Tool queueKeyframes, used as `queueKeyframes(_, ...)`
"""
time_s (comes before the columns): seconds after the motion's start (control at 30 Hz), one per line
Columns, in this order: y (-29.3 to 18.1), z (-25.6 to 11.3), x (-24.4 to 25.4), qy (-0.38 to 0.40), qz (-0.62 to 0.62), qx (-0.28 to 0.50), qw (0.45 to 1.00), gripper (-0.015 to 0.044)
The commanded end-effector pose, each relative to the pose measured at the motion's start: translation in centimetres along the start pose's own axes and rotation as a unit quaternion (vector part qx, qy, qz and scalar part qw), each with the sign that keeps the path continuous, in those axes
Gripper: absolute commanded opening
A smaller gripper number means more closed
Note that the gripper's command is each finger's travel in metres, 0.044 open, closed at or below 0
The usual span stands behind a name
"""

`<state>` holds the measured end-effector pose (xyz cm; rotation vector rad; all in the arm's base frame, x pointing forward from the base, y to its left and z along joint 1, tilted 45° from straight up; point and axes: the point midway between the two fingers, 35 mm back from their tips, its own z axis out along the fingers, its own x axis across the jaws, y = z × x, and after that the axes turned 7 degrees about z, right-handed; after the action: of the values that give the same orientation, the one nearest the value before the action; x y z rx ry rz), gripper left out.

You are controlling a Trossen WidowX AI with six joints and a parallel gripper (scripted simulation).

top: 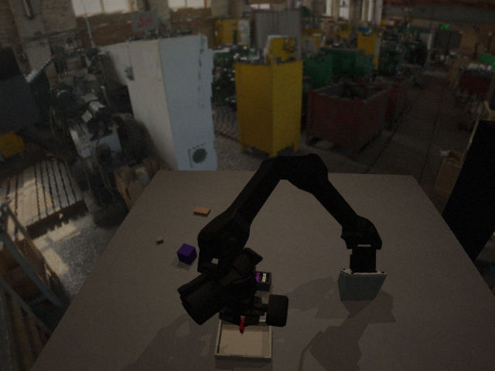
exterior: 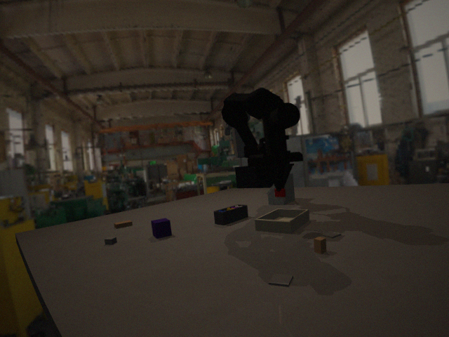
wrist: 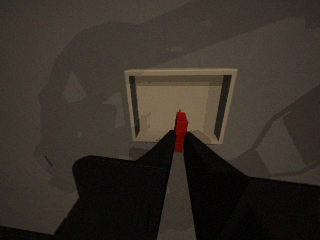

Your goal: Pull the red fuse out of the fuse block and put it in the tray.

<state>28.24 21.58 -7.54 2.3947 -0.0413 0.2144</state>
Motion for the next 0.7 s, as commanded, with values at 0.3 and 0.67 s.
queueKeyframes(0.3,-0.3,2.0,0.0,-0.003,0.004,-0.001,1.0,0.0)
queueKeyframes(0.67,-0.2,3.8,-0.1,-0.003,0.004,-0.001,1.0,0.0)
